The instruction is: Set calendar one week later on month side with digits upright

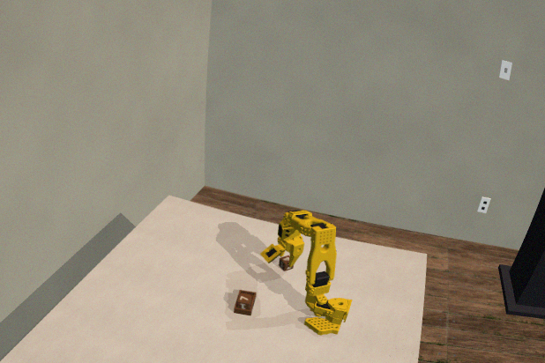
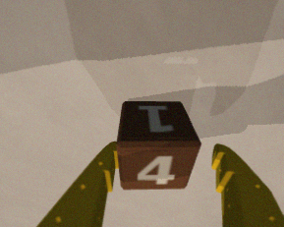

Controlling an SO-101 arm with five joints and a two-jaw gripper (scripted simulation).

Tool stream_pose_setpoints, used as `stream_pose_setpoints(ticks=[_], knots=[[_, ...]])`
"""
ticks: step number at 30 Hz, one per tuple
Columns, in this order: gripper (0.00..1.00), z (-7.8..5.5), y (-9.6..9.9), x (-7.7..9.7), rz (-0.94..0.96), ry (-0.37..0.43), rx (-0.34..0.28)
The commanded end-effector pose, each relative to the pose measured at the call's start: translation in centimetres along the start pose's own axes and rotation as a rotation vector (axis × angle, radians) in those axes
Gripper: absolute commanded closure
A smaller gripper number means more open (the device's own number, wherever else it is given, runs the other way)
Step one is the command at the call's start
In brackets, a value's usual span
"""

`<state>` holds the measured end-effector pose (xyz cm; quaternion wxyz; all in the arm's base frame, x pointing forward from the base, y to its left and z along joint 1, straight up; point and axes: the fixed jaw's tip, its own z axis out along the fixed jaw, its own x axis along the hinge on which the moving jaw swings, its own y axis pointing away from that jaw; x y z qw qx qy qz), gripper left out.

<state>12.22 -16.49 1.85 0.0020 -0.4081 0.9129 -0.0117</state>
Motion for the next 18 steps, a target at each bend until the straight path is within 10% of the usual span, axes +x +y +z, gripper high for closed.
stream_pose_setpoints(ticks=[1, 18], knots=[[0.68, -0.25, -0.26, 0.25, 0.012, 0.003, 0.022], [0.64, -0.46, -0.3, 0.25, 0.012, 0.003, 0.022]])
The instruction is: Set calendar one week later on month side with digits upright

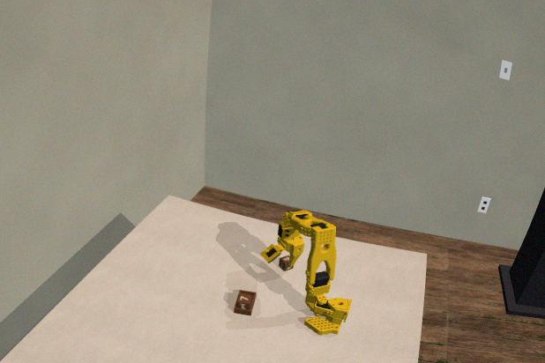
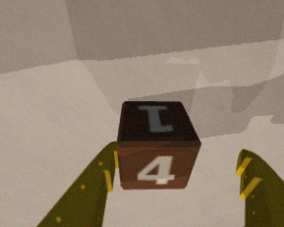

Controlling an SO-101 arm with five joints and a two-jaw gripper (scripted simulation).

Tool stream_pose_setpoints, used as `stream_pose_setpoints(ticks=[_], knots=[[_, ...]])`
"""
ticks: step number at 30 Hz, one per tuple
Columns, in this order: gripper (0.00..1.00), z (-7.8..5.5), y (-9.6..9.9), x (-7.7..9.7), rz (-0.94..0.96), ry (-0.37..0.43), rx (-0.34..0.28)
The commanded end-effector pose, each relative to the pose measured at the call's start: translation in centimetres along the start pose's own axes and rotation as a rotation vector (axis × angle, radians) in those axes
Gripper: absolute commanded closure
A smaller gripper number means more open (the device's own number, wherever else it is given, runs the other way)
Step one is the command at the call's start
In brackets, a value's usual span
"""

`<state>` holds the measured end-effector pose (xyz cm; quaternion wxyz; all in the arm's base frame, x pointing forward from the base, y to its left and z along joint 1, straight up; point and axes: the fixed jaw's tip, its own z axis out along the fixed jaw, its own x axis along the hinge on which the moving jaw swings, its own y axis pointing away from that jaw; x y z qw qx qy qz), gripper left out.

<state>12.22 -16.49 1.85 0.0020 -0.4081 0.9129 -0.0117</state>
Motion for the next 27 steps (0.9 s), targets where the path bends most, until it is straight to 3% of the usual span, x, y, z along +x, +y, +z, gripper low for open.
stream_pose_setpoints(ticks=[1, 19, 27], knots=[[0.64, -0.6, -0.3, 0.3, 0.012, 0.003, 0.022], [0.64, -5.5, -0.3, 0.3, 0.012, 0.003, 0.022], [0.64, -6.3, -0.2, 0.2, 0.012, 0.003, 0.022]])
